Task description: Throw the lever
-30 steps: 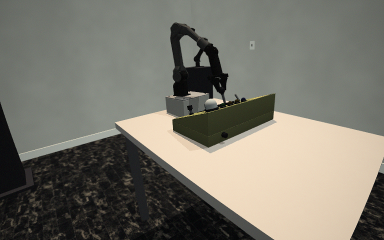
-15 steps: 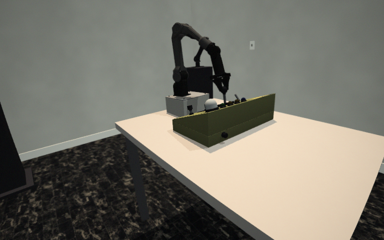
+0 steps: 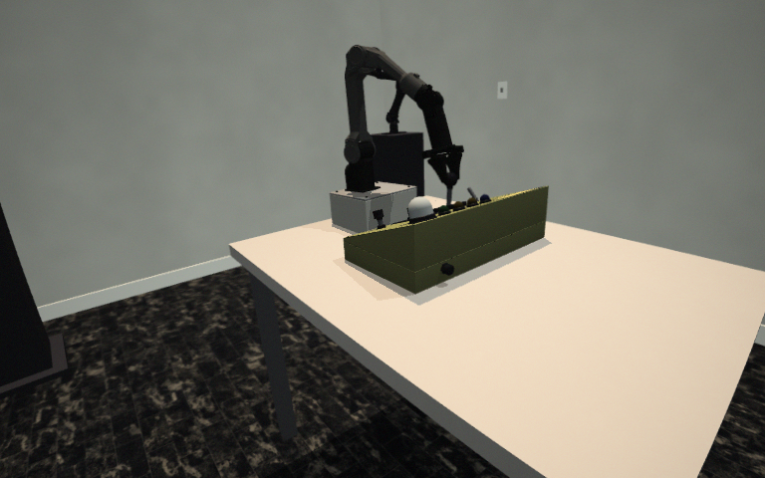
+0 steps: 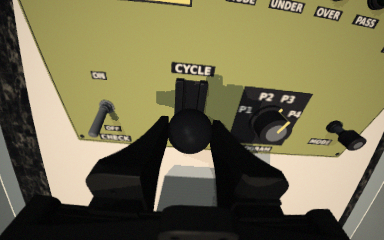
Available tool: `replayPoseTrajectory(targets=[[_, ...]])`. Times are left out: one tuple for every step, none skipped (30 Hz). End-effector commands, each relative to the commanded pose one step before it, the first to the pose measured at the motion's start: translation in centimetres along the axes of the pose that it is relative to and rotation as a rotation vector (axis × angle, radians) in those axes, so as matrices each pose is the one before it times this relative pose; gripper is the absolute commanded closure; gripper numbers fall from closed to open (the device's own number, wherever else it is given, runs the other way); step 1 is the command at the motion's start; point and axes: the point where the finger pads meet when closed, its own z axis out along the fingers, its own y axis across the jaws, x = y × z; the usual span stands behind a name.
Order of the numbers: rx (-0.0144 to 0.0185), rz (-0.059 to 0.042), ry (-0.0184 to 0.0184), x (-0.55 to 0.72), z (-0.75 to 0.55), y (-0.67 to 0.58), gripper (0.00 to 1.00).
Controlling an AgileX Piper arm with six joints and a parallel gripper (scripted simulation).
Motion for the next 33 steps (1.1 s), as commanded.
replayPoseTrajectory(targets=[[-0.00004, 0.0002, 0.00223, 0.054, -0.029, 0.012, 1.00], [0.00000, 0.0000, 0.00000, -0.068, 0.031, 0.000, 1.00], [0.00000, 0.0000, 0.00000, -0.064, 0.029, 0.000, 1.00], [0.00000, 0.0000, 0.00000, -0.060, 0.027, 0.000, 1.00], [0.00000, 0.0000, 0.00000, -0.056, 0.025, 0.000, 1.00], [0.00000, 0.0000, 0.00000, -0.051, 0.024, 0.000, 1.00], [0.00000, 0.0000, 0.00000, -0.047, 0.022, 0.000, 1.00], [0.00000, 0.0000, 0.00000, -0.043, 0.020, 0.000, 1.00], [0.00000, 0.0000, 0.00000, -0.039, 0.018, 0.000, 1.00], [0.00000, 0.0000, 0.00000, -0.036, 0.017, 0.000, 1.00], [0.00000, 0.0000, 0.00000, -0.032, 0.015, 0.000, 1.00], [0.00000, 0.0000, 0.00000, -0.028, 0.013, 0.000, 1.00], [0.00000, 0.0000, 0.00000, -0.025, 0.012, 0.000, 1.00], [0.00000, 0.0000, 0.00000, -0.021, 0.010, 0.000, 1.00], [0.00000, 0.0000, 0.00000, -0.018, 0.009, 0.000, 1.00], [0.00000, 0.0000, 0.00000, -0.015, 0.007, 0.000, 1.00], [0.00000, 0.0000, 0.00000, 0.000, 0.000, 0.000, 1.00], [0.00000, 0.0000, 0.00000, 0.000, 0.000, 0.000, 1.00], [0.00000, 0.0000, 0.00000, -0.012, 0.006, 0.000, 1.00], [0.00000, 0.0000, 0.00000, -0.010, 0.005, 0.000, 1.00], [0.00000, 0.0000, 0.00000, -0.008, 0.004, 0.000, 1.00], [0.00000, 0.0000, 0.00000, -0.006, 0.003, 0.000, 1.00], [0.00000, 0.0000, 0.00000, -0.004, 0.002, 0.000, 1.00], [0.00000, 0.0000, 0.00000, -0.002, 0.001, 0.000, 1.00], [0.00000, 0.0000, 0.00000, -0.001, 0.001, 0.000, 1.00], [0.00000, 0.0000, 0.00000, 0.000, 0.000, 0.000, 1.00], [0.00000, 0.0000, 0.00000, 0.000, 0.000, 0.000, 1.00], [0.00000, 0.0000, 0.00000, 0.000, 0.000, 0.000, 1.00], [0.00000, 0.0000, 0.00000, 0.000, 0.000, 0.000, 1.00], [0.00000, 0.0000, 0.00000, 0.000, 0.000, 0.000, 1.00], [0.00000, 0.0000, 0.00000, 0.000, 0.000, 0.000, 1.00], [0.00000, 0.0000, 0.00000, 0.000, 0.000, 0.000, 1.00], [0.00000, 0.0000, 0.00000, 0.000, 0.000, 0.000, 1.00]])
